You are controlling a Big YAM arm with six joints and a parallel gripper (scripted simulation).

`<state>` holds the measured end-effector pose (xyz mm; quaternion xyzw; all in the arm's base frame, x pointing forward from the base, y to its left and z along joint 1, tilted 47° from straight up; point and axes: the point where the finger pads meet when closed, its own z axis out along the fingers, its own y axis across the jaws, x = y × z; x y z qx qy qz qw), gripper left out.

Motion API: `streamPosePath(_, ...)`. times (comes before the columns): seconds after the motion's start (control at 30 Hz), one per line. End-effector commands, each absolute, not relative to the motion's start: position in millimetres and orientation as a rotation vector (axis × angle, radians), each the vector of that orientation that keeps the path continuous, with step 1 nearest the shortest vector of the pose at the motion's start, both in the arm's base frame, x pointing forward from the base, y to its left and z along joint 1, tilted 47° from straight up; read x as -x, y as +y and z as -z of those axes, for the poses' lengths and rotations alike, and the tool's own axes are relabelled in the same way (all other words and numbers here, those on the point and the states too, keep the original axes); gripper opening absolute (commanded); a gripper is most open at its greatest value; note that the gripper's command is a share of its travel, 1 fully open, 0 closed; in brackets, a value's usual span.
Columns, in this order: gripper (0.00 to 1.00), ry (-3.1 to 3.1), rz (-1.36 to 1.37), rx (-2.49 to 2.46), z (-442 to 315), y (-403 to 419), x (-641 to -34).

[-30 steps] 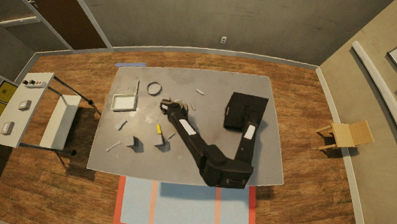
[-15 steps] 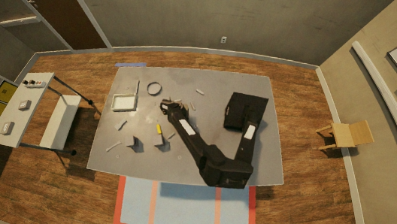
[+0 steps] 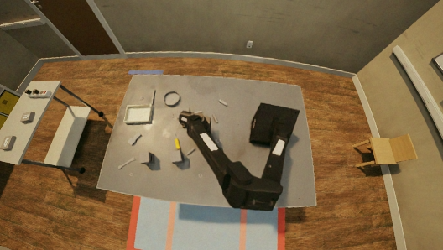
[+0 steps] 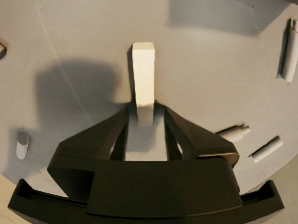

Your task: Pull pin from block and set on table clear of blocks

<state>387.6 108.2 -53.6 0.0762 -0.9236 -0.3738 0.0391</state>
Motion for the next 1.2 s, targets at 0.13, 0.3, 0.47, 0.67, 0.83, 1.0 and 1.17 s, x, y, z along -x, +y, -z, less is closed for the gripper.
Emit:
streamPosePath(0.13, 0.32, -2.85, 1.136, -0.256, 50, 100, -395)
streamPosePath(0.3, 0.32, -2.85, 1.136, -0.256, 49, 100, -395)
streamPosePath(0.47, 0.32, -2.859, 1.136, -0.252, 45, 94, -397)
streamPosePath(0.67, 0.32, -2.884, 1.135, -0.24, 31, 78, -399)
streamPosePath(0.83, 0.32, -2.886, 1.135, -0.238, 29, 76, -400)
streamPosePath(1.0, 0.32, -2.886, 1.135, -0.238, 29, 76, -400)
streamPosePath(1.17, 0.32, -2.896, 1.135, -0.247, 21, 71, -403)
